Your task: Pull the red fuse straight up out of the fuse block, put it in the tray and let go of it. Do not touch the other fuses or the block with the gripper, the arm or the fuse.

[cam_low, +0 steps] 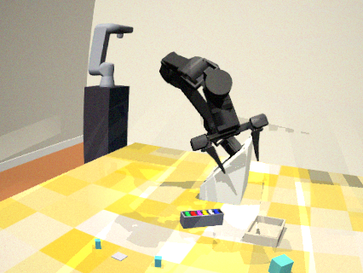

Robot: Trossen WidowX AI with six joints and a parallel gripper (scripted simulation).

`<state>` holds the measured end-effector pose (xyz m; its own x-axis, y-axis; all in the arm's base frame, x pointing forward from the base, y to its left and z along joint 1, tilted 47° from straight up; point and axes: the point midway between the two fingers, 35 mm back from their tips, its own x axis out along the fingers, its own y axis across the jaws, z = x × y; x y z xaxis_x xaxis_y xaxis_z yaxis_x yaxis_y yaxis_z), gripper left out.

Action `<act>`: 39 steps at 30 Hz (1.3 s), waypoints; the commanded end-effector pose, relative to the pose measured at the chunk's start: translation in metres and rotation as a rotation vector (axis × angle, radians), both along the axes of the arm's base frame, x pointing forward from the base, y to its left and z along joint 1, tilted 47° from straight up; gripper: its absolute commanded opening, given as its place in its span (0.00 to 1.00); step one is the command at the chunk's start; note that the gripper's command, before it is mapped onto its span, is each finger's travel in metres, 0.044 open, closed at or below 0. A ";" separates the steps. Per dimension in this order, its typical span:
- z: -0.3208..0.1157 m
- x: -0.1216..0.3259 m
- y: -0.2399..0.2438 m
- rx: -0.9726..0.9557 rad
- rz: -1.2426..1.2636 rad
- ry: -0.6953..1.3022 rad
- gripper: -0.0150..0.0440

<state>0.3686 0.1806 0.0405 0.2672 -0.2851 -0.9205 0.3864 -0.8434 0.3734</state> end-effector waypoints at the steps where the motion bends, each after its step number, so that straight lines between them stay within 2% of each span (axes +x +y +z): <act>1: 0.000 0.000 -0.001 0.002 -0.016 -0.005 0.89; 3: -0.002 0.000 -0.011 0.014 -0.147 -0.047 0.80; 13: -0.016 -0.009 -0.089 0.119 -1.108 -0.463 0.36; 17: -0.020 -0.018 -0.118 0.175 -1.459 -0.672 0.36; 31: -0.024 -0.040 -0.173 0.308 -2.016 -1.120 0.36; 39: -0.024 -0.049 -0.195 0.447 -2.297 -1.392 0.36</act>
